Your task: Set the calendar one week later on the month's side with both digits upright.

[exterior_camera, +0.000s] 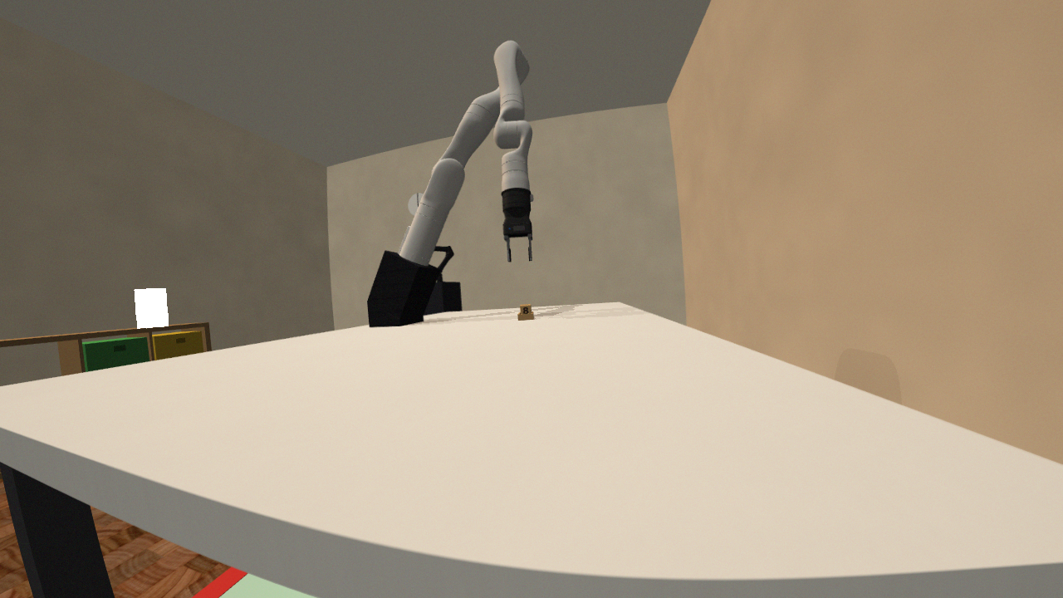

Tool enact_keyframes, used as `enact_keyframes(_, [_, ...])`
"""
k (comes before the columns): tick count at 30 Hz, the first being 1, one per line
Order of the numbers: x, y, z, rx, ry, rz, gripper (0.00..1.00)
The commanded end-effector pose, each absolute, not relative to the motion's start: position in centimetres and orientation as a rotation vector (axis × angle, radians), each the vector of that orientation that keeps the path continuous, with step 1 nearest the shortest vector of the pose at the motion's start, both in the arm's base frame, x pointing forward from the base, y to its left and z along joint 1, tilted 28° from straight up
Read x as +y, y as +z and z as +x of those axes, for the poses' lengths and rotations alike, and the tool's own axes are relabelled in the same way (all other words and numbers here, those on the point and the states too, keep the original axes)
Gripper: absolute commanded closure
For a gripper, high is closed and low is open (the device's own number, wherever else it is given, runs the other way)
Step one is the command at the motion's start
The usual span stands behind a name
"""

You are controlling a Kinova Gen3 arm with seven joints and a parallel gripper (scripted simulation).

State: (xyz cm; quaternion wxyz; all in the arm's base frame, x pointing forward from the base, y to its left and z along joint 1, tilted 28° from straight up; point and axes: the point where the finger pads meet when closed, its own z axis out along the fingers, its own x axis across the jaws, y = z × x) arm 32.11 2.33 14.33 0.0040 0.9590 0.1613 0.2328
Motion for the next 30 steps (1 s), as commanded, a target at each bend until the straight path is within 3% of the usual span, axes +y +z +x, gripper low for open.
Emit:
enact_keyframes(1, [3.1,14.9,32.2,0.534,0.751,3.009,0.0])
enact_keyframes(30, [2.9,16.1,31.5,0.533,0.75,3.009,0.0])
